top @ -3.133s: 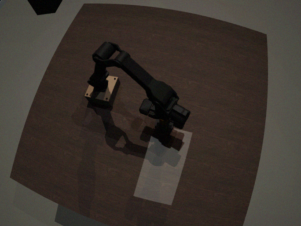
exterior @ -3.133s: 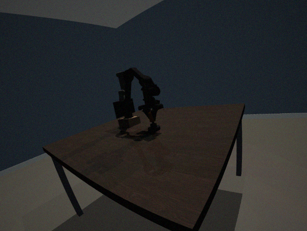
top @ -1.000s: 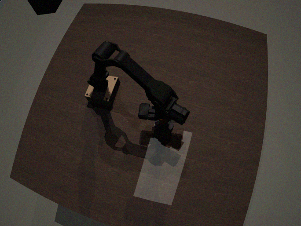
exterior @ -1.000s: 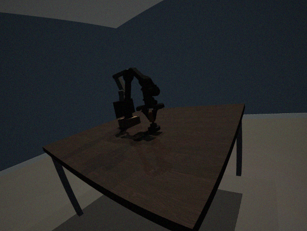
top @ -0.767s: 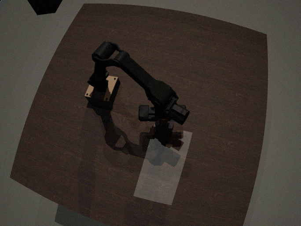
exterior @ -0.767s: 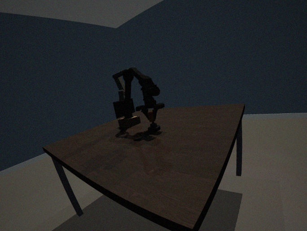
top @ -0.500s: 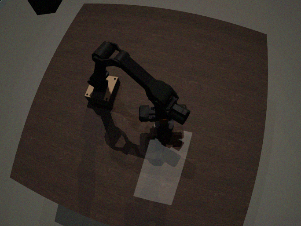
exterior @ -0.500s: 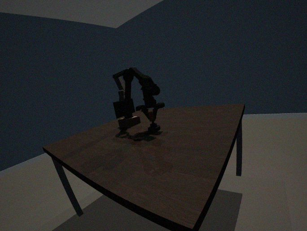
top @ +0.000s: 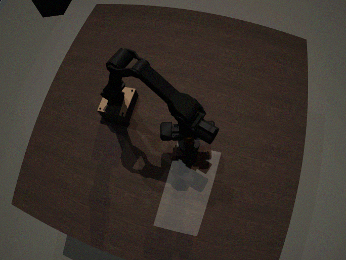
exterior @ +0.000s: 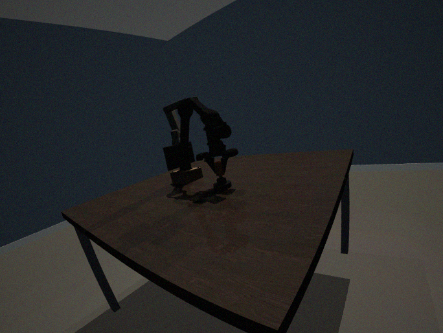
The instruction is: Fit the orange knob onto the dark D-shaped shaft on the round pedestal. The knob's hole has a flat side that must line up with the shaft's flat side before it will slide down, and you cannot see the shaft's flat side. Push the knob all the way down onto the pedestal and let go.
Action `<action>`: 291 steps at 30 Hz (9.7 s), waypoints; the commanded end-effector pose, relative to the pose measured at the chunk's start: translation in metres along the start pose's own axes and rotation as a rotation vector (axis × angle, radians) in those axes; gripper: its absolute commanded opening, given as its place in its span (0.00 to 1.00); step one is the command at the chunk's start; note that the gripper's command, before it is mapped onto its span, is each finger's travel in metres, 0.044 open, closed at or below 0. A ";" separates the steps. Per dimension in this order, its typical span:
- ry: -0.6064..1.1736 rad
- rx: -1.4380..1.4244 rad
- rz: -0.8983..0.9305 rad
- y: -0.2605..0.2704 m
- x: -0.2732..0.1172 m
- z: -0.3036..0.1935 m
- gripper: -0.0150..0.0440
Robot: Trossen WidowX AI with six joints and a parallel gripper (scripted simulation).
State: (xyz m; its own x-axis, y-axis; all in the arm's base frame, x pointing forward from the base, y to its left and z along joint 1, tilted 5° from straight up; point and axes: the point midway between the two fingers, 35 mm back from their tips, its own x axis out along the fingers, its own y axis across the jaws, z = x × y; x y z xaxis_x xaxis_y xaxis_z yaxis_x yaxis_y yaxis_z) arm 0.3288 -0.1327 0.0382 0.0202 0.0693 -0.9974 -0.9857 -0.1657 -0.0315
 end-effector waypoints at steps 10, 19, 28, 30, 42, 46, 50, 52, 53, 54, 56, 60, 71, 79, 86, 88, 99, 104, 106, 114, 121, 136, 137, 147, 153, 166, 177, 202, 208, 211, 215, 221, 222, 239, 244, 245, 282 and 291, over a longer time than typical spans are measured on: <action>0.004 -0.004 -0.002 0.002 0.000 0.001 0.25; 0.004 -0.090 -0.002 0.003 -0.004 0.002 0.25; 0.004 -0.214 -0.002 0.002 -0.006 0.002 0.25; 0.004 -0.214 -0.002 0.001 -0.006 0.001 0.25; 0.004 -0.214 -0.002 -0.001 -0.001 -0.001 0.25; 0.004 -0.214 -0.002 -0.001 -0.001 -0.001 0.25; 0.004 -0.214 -0.002 0.000 -0.001 -0.001 0.25; 0.004 -0.214 -0.002 0.001 -0.002 0.000 0.25; 0.004 -0.214 -0.002 0.001 -0.002 0.001 0.25; 0.004 -0.214 -0.002 0.002 -0.002 0.001 0.25; 0.004 -0.214 -0.002 0.002 -0.003 0.002 0.25; 0.004 -0.214 -0.002 0.002 0.001 0.002 0.25; 0.004 -0.214 -0.002 0.001 -0.003 0.001 0.25; 0.004 -0.423 -0.002 -0.001 -0.006 -0.001 0.25; 0.005 -0.423 -0.002 -0.002 -0.002 -0.001 0.25; 0.004 -0.423 -0.002 -0.002 -0.002 -0.001 0.25; 0.004 -0.423 -0.002 0.001 0.000 0.001 0.25; 0.004 -0.423 -0.002 0.001 0.000 0.001 0.25; 0.004 -0.423 -0.002 0.002 -0.001 0.001 0.25; 0.004 -0.509 -0.001 0.001 -0.004 0.001 0.25; 0.005 -0.632 -0.001 -0.001 -0.006 0.000 0.25; 0.005 -0.632 -0.001 -0.001 -0.001 -0.001 0.25; 0.005 -0.632 -0.001 -0.001 -0.001 0.000 0.25; 0.004 -0.632 -0.001 0.001 0.000 0.000 0.25; 0.004 -0.632 -0.001 0.002 -0.004 0.001 0.25; 0.005 -0.842 -0.001 -0.001 -0.006 0.000 0.25; 0.005 -0.842 -0.001 -0.002 -0.002 -0.001 0.25; 0.004 -0.754 -0.001 0.002 -0.004 0.002 0.25; 0.004 -0.418 -0.002 0.001 -0.005 0.001 0.25; 0.004 -0.226 -0.002 0.001 -0.005 0.001 0.25; 0.004 0.042 -0.003 0.000 -0.006 0.000 0.25; 0.003 0.454 -0.004 -0.002 -0.006 -0.001 0.25; 0.003 0.524 -0.004 -0.002 -0.006 -0.002 0.25; 0.001 1.707 -0.006 0.000 -0.001 -0.002 0.25; 0.000 1.982 -0.006 0.002 0.000 -0.001 0.25; 0.000 2.028 -0.006 0.002 0.001 0.000 0.25; 0.000 2.090 -0.006 0.002 0.000 0.001 0.25; 0.000 2.090 -0.006 0.003 -0.002 0.002 0.25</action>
State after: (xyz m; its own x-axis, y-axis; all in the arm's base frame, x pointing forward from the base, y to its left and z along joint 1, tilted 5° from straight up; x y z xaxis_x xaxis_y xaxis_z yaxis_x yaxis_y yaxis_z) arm 0.3265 -0.1313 0.0374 0.0216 0.0698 -0.9973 0.3404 0.9375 0.0730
